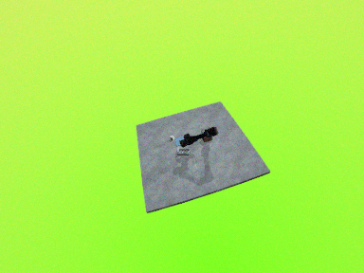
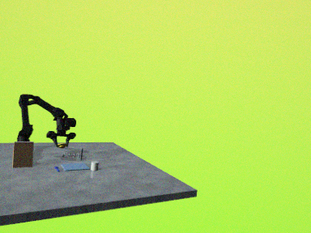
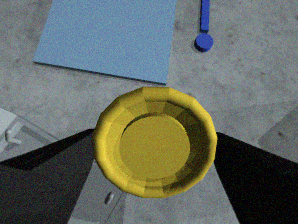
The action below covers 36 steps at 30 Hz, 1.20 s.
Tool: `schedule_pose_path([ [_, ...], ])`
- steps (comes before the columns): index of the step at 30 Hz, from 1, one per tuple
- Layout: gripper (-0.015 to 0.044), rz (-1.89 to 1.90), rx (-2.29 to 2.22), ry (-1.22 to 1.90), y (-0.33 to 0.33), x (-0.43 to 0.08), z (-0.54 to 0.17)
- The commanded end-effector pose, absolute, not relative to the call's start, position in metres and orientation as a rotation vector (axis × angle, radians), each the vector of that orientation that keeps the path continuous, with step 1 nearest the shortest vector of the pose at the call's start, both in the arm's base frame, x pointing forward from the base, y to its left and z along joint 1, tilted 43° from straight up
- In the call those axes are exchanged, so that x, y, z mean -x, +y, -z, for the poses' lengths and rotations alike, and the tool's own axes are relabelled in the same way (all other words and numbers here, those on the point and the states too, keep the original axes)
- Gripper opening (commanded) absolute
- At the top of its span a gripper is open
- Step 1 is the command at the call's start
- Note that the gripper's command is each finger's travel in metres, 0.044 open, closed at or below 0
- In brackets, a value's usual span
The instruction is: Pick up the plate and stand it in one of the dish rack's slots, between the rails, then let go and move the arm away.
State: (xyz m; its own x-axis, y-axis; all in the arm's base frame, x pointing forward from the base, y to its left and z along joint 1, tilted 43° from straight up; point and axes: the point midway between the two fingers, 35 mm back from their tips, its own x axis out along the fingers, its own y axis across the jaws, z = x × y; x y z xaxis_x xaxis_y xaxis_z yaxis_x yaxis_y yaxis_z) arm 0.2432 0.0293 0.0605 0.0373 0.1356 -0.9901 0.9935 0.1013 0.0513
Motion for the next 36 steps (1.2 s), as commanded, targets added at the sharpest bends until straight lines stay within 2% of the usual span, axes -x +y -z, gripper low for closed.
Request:
schedule_pose_path([
  [1,0.0,1.003,-1.182,1.263,0.03,-0.245,-0.055],
  [36,0.0,0.622,-0.739,0.665,0.072,-0.27,-0.038],
])
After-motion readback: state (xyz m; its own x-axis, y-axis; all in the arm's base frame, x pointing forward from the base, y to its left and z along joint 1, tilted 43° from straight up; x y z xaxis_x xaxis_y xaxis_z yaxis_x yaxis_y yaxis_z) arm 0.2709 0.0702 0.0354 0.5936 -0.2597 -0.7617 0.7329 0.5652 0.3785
